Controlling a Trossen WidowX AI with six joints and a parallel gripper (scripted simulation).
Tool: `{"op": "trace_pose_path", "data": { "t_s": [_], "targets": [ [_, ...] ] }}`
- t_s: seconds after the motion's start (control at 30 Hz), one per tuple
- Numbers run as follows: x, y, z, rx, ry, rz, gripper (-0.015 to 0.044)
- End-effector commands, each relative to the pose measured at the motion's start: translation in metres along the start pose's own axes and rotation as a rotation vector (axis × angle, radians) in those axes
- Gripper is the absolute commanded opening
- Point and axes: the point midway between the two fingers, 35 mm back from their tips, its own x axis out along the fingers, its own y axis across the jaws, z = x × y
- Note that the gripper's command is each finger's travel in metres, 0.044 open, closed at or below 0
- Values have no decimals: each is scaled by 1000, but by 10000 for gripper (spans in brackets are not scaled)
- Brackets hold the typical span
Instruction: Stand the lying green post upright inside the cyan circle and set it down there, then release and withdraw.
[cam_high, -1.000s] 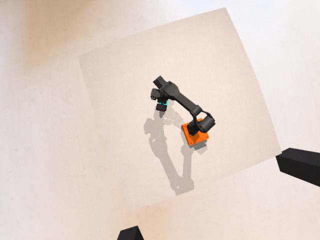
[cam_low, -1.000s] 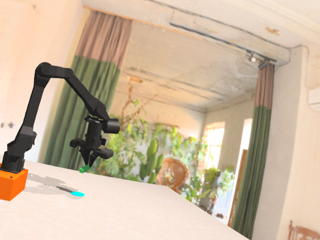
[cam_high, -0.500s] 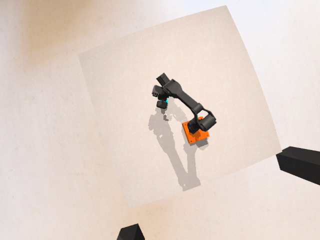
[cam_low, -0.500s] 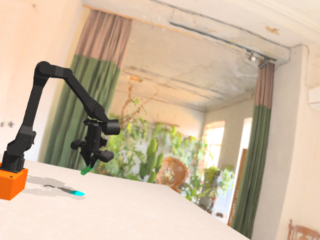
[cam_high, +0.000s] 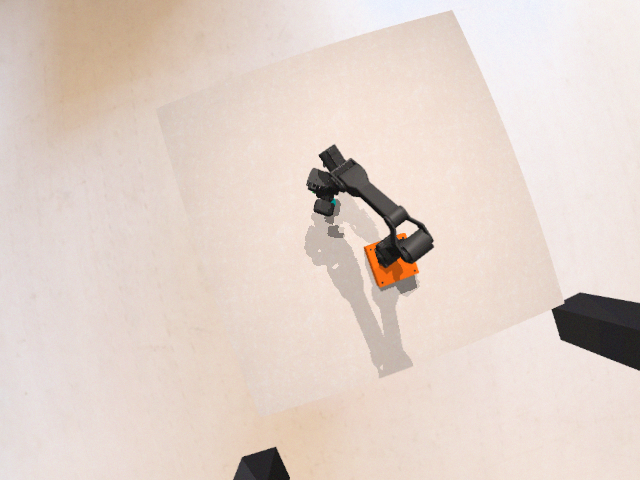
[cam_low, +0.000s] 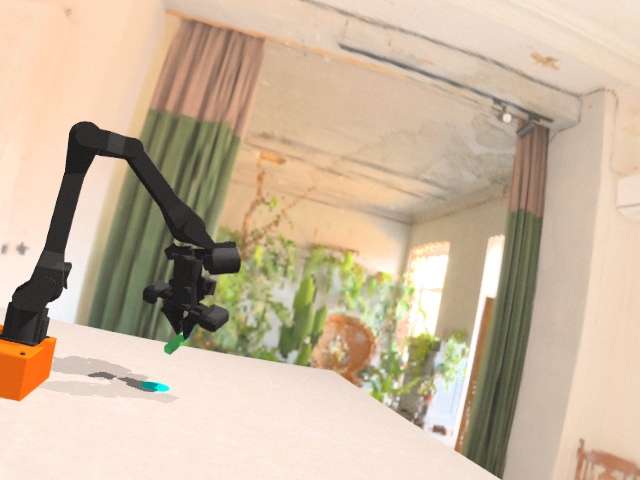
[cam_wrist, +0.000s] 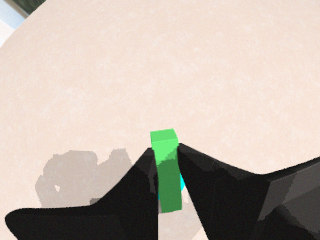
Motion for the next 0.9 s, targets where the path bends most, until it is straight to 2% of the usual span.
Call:
{"op": "trace_pose_path", "data": {
  "t_s": [0.0,0.87],
  "targets": [
    [2,1,-2,3,-21,10,23],
    [5,-7,-3,25,-210,33,23]
  ]
}}
